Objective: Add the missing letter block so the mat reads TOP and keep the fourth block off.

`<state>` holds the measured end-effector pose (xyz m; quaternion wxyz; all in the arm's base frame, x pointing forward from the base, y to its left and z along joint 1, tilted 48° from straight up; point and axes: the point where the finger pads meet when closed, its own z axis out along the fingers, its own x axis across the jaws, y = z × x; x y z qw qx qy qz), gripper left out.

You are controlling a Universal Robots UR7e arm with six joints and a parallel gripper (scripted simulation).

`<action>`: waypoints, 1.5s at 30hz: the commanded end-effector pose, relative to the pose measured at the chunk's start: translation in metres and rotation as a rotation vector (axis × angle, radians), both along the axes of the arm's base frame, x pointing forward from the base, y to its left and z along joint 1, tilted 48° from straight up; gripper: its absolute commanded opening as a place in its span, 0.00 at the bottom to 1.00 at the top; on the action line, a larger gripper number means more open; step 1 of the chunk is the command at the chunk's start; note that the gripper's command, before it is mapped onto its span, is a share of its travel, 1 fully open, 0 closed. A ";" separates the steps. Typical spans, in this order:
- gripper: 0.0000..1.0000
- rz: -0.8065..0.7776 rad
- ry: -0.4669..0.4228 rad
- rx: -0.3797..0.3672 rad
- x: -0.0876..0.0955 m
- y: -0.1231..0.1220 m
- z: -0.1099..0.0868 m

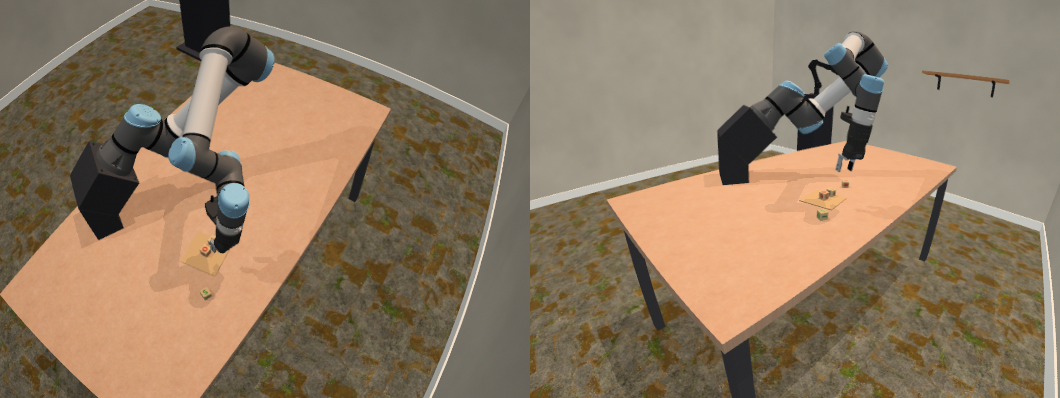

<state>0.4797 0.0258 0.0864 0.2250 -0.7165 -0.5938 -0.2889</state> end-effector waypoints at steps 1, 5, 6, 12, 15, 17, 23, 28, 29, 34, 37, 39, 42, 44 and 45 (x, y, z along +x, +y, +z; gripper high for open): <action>1.00 -0.093 0.040 0.019 -0.021 0.027 0.027; 1.00 -0.139 0.060 0.031 -0.032 0.041 0.038; 1.00 -0.161 0.071 0.037 -0.038 0.048 0.044; 1.00 -0.289 0.130 0.078 -0.071 0.087 0.068; 1.00 -0.344 0.157 0.099 -0.086 0.104 0.075; 1.00 -0.376 0.173 0.113 -0.095 0.114 0.078; 1.00 -0.430 0.201 0.137 -0.109 0.130 0.083; 1.00 -0.474 0.224 0.158 -0.122 0.143 0.085; 1.00 -0.480 0.228 0.161 -0.123 0.145 0.085; 1.00 -0.497 0.237 0.169 -0.128 0.150 0.085; 1.00 -0.499 0.239 0.171 -0.129 0.151 0.085; 1.00 -0.499 0.239 0.171 -0.129 0.151 0.085; 1.00 -0.500 0.239 0.171 -0.129 0.151 0.085; 1.00 -0.500 0.239 0.171 -0.129 0.151 0.085; 1.00 -0.500 0.239 0.171 -0.129 0.151 0.085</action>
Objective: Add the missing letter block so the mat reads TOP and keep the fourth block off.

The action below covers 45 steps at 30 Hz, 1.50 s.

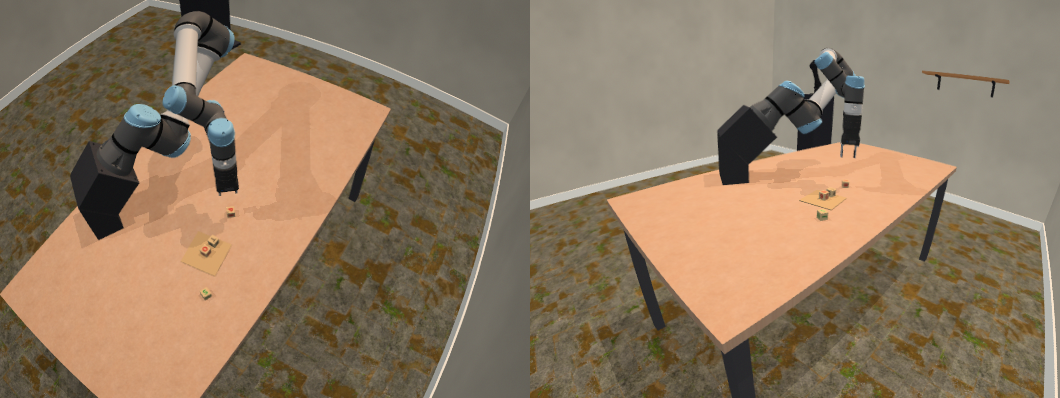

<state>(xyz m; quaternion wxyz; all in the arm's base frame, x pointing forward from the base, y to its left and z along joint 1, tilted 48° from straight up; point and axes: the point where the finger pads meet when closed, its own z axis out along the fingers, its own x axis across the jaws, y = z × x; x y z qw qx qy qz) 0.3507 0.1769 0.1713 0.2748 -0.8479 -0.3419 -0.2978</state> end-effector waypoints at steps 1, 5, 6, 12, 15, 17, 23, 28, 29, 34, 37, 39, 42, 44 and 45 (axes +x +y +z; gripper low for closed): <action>1.00 0.000 0.000 0.000 0.000 0.000 0.000; 1.00 0.000 0.000 0.000 0.000 0.000 0.000; 1.00 0.000 0.000 0.000 0.000 0.000 0.000; 1.00 0.001 -0.002 -0.001 0.000 0.000 0.000; 1.00 0.005 -0.006 -0.003 0.000 0.000 0.000; 1.00 0.011 -0.011 -0.005 0.000 0.000 0.000; 1.00 0.041 -0.042 -0.020 -0.001 0.000 -0.001; 1.00 0.066 -0.066 -0.032 -0.002 0.001 -0.002; 1.00 0.076 -0.076 -0.037 -0.002 0.001 -0.003; 1.00 0.139 -0.138 -0.067 -0.003 0.001 -0.005; 1.00 0.187 -0.186 -0.090 -0.004 0.002 -0.007; 1.00 0.223 -0.222 -0.107 -0.005 0.002 -0.008; 1.00 0.284 -0.281 -0.136 -0.006 0.003 -0.011; 1.00 0.305 -0.303 -0.147 -0.006 0.003 -0.012; 1.00 0.305 -0.303 -0.147 -0.006 0.003 -0.012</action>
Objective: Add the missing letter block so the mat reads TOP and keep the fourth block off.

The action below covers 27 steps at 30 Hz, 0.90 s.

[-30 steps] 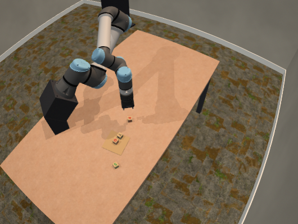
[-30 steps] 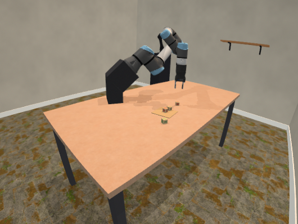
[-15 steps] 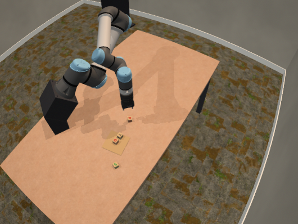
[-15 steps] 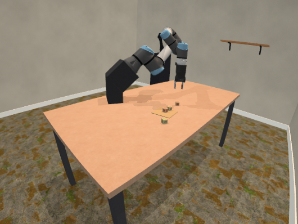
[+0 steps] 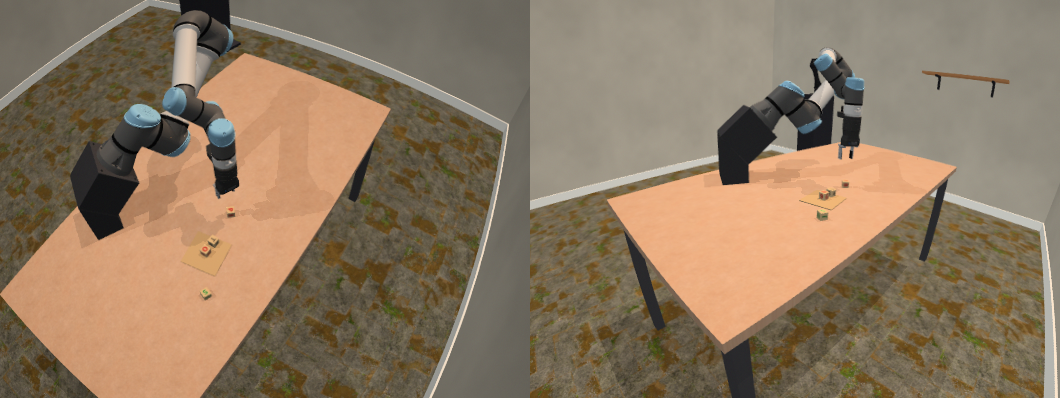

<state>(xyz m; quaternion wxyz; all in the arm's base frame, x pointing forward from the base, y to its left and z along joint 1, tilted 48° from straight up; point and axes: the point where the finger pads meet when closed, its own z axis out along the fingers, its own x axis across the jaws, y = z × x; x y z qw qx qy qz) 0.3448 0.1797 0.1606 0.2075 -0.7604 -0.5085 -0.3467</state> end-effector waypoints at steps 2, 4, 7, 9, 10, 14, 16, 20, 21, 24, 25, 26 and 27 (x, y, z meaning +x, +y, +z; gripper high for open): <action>1.00 0.074 -0.074 -0.036 -0.001 0.000 -0.003; 1.00 0.123 -0.122 -0.059 -0.001 0.000 -0.004; 1.00 0.192 -0.191 -0.092 -0.002 0.001 -0.007; 1.00 0.238 -0.236 -0.113 -0.002 0.001 -0.009; 1.00 0.260 -0.258 -0.124 -0.002 0.001 -0.009; 1.00 0.351 -0.347 -0.167 -0.002 0.001 -0.013; 1.00 0.374 -0.370 -0.178 -0.002 0.001 -0.013; 1.00 0.462 -0.457 -0.219 -0.002 0.002 -0.016; 1.00 0.482 -0.476 -0.228 -0.002 0.002 -0.017; 1.00 0.550 -0.543 -0.260 -0.001 0.002 -0.019; 1.00 0.572 -0.566 -0.271 -0.001 0.002 -0.019; 1.00 0.595 -0.588 -0.282 -0.001 0.002 -0.020; 1.00 0.618 -0.610 -0.292 0.000 0.002 -0.020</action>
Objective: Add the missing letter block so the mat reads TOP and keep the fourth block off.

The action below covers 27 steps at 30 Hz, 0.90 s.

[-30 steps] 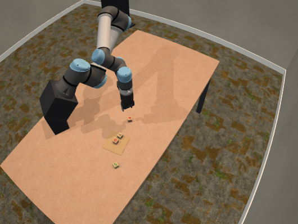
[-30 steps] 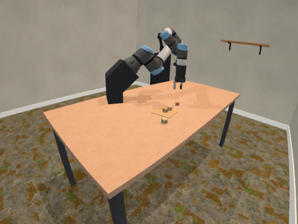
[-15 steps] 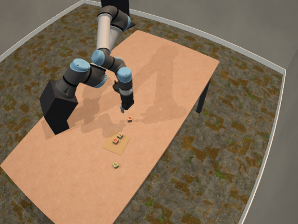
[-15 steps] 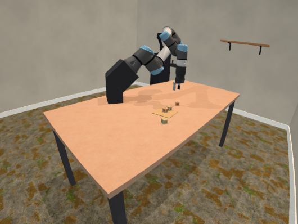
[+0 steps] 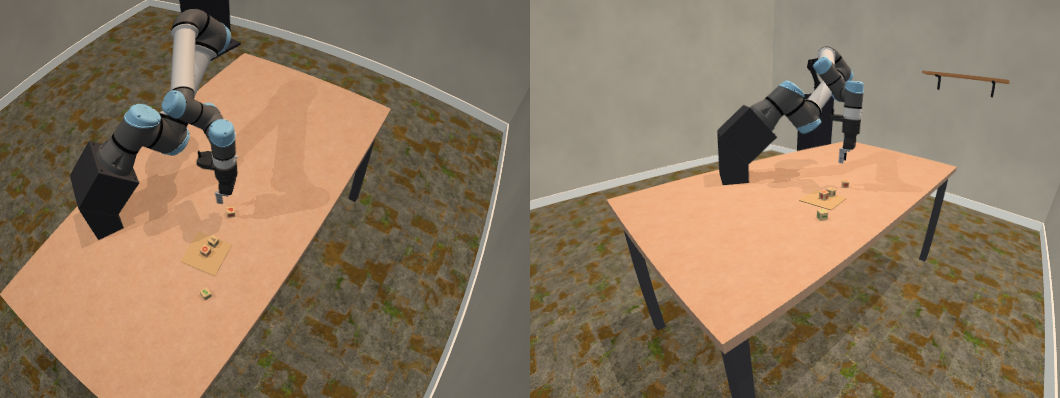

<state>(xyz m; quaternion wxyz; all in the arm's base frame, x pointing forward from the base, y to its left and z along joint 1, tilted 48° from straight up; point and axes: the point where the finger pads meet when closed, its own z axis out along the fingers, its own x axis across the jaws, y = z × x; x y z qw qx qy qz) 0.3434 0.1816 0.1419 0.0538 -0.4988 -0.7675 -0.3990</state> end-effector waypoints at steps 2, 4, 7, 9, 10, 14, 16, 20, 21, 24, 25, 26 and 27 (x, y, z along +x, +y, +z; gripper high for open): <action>1.00 0.117 -0.116 -0.055 0.002 0.000 -0.003; 1.00 0.162 -0.160 -0.076 0.002 0.001 -0.004; 1.00 0.184 -0.182 -0.087 0.003 0.001 -0.004; 1.00 0.251 -0.248 -0.118 0.004 0.001 -0.006; 1.00 0.274 -0.271 -0.129 0.004 0.001 -0.006; 1.00 0.363 -0.358 -0.170 0.006 0.002 -0.007; 1.00 0.408 -0.402 -0.191 0.007 0.003 -0.008; 1.00 0.498 -0.492 -0.233 0.009 0.004 -0.009; 1.00 0.521 -0.515 -0.244 0.009 0.005 -0.009; 1.00 0.544 -0.537 -0.254 0.010 0.005 -0.009; 1.00 0.575 -0.568 -0.269 0.011 0.005 -0.009; 1.00 0.606 -0.599 -0.284 0.011 0.006 -0.009; 1.00 0.633 -0.625 -0.296 0.012 0.007 -0.009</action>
